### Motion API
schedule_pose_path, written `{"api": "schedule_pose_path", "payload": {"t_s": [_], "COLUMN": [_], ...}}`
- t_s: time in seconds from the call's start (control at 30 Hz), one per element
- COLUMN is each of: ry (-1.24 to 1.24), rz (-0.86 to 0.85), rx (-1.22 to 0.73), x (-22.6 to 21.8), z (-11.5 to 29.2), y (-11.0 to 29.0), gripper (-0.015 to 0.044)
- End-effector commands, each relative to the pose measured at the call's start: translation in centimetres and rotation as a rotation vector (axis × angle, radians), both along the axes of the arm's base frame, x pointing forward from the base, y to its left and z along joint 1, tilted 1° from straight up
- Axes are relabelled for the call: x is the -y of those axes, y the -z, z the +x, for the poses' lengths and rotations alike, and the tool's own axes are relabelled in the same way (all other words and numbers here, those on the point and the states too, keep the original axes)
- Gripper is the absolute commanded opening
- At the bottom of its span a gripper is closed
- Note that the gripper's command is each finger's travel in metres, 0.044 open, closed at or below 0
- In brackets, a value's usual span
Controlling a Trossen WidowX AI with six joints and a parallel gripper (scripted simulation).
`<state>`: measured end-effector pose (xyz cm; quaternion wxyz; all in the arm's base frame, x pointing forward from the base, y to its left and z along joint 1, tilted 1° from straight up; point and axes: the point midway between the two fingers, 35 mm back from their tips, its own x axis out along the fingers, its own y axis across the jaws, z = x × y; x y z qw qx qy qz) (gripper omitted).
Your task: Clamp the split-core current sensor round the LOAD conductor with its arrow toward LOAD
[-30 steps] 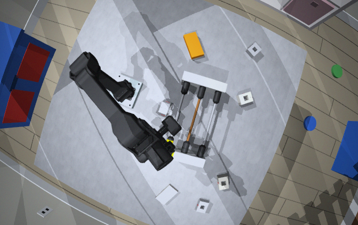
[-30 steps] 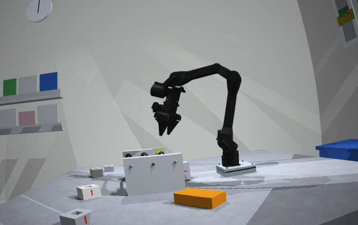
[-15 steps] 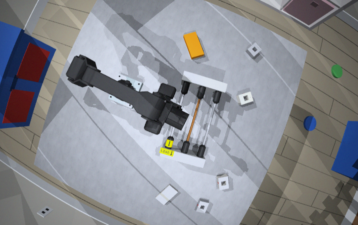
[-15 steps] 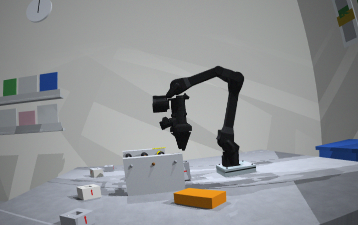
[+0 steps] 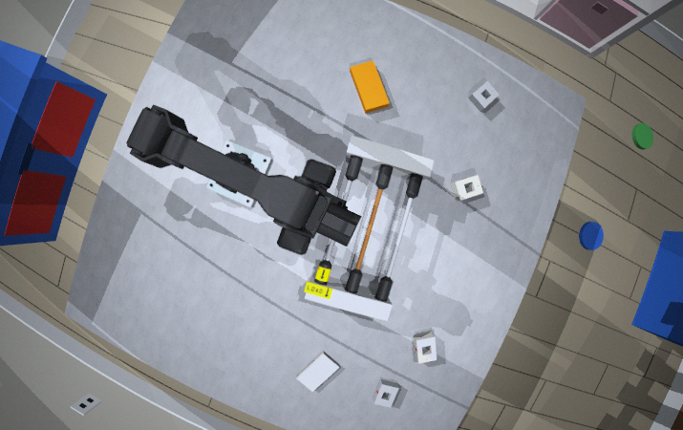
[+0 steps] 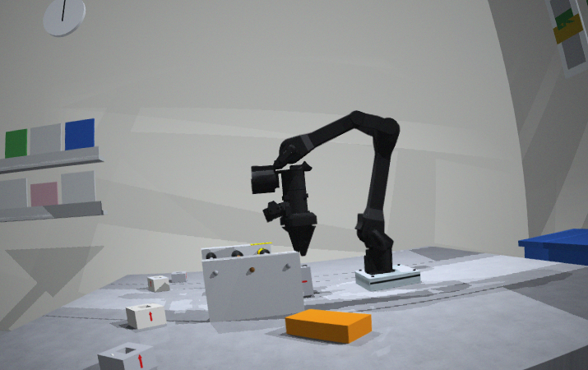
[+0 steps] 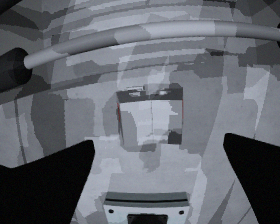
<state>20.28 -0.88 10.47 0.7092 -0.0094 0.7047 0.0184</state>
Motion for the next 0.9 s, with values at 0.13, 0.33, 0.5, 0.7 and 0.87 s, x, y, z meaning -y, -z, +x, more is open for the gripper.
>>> {"api": "schedule_pose_path", "payload": {"t_s": [0.13,0.33,0.5,0.7,0.87], "ry": [-0.004,-0.004,-0.004,-0.004,-0.003], "rz": [0.002,0.002,0.002,0.002,0.0], "rx": [-0.002,-0.002,-0.002,-0.002,-0.001], "x": [-0.1,-0.1,-0.1,-0.1,-0.1], "z": [0.0,-0.1,-0.1,-0.2,-0.1], "y": [1.5,2.5,3.3,4.1,3.7], "gripper": [0.044,0.044,0.044,0.044,0.0335]}}
